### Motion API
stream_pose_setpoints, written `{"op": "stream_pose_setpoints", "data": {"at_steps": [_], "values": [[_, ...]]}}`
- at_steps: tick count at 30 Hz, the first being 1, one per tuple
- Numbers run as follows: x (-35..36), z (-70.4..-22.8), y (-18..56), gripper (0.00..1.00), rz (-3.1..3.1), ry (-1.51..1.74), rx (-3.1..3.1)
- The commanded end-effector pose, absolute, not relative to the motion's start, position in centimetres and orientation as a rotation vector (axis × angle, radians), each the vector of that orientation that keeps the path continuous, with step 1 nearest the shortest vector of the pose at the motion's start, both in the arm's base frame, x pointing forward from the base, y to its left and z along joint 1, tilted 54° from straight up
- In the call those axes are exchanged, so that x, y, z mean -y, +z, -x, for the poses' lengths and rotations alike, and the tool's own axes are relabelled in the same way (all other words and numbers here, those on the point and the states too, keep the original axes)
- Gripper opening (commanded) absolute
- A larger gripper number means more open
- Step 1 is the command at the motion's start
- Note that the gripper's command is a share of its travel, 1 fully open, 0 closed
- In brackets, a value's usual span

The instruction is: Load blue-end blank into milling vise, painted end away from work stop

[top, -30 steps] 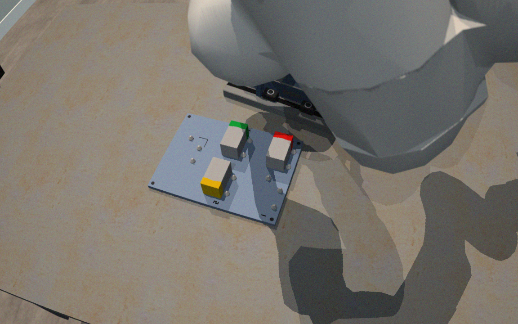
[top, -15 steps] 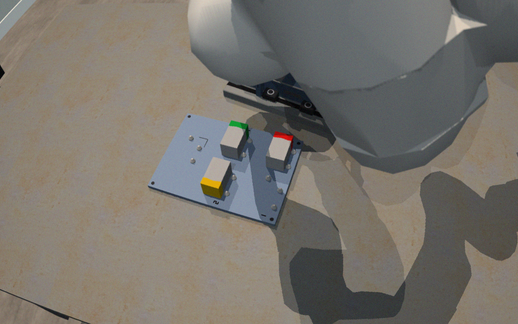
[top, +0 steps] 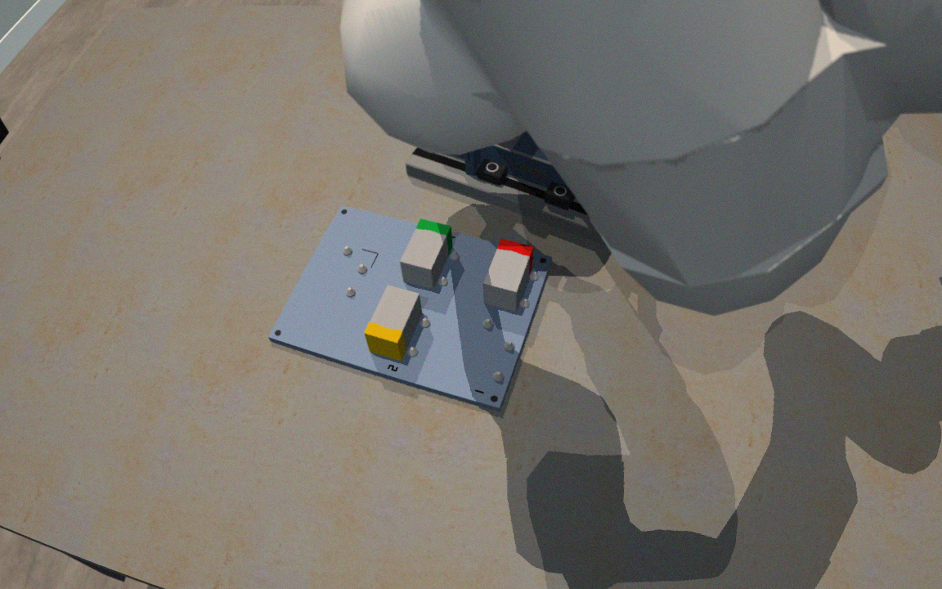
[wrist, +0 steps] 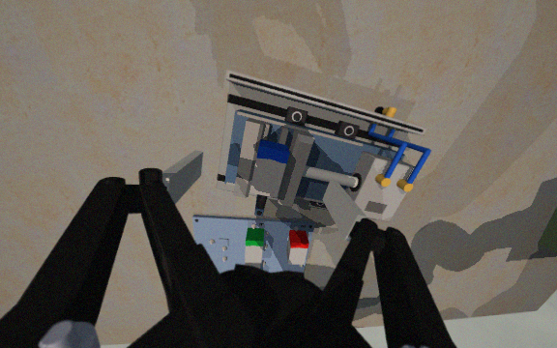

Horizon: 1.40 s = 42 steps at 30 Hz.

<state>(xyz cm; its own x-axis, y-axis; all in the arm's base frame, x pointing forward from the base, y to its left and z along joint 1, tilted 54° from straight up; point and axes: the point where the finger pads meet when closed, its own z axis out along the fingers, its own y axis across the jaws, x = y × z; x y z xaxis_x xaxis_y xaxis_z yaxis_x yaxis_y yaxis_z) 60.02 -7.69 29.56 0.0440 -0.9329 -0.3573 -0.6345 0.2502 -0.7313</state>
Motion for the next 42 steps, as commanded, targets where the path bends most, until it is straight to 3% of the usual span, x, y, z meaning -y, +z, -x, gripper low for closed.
{"op": "stream_pose_setpoints", "data": {"at_steps": [1, 42], "values": [[7.68, -59.85, 29.62, 1.0, 1.467, -0.439, -1.676], [7.86, -59.57, 29.91, 1.0, 1.467, -0.439, -1.676]]}}
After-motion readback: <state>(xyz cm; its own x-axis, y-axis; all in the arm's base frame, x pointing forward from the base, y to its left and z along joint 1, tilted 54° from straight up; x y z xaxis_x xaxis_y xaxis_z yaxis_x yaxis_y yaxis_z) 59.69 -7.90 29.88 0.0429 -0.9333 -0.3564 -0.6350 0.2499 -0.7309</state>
